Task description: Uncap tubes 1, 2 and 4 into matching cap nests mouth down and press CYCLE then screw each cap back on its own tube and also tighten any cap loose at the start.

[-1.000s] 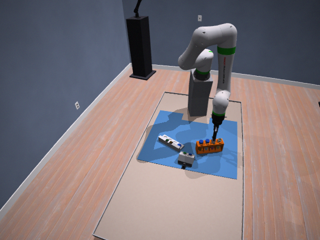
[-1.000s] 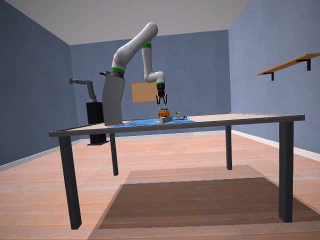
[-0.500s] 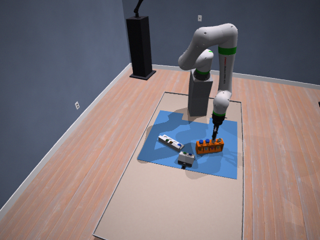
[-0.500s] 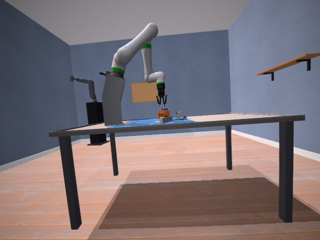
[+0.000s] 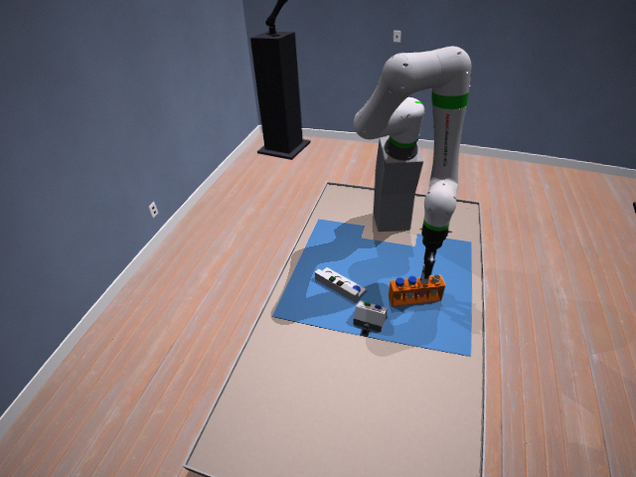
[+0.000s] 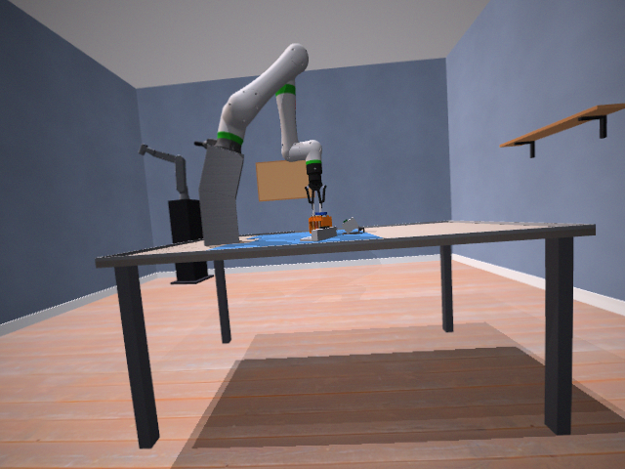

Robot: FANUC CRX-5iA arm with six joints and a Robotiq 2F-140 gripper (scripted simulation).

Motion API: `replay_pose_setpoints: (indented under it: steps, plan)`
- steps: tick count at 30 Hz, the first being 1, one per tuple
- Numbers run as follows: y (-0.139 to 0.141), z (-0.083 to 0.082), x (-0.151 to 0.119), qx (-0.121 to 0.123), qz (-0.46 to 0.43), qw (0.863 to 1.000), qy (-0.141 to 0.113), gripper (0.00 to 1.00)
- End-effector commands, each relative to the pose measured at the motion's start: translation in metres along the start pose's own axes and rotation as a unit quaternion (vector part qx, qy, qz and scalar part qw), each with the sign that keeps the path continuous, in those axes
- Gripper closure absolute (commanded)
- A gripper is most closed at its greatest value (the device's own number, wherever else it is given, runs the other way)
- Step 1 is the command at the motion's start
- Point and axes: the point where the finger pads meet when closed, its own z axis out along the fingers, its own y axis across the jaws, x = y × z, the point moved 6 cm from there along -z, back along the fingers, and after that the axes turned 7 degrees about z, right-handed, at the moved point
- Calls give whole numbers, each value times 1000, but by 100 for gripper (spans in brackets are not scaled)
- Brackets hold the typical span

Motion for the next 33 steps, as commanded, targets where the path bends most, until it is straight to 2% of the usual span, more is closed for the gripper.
replay_pose_setpoints:
  steps: [1, 5, 7, 10, 14, 20, 21, 33]
  plan:
    - [-1, 0, 1, -1, -117, 993, -3, 100]
    - [-1, 0, 1, -1, -216, 976, -3, 100]
    - [-1, 0, 1, -1, -216, 976, -3, 100]
    - [-1, 0, 1, 0, -288, 958, -3, 100]
    - [-1, 0, 1, 0, -381, 925, -3, 100]
    - [-1, 0, 1, 0, -381, 925, -3, 100]
    - [-1, 0, 1, 0, -381, 925, -3, 65]
    - [-1, 0, 1, 0, -381, 925, -3, 65]
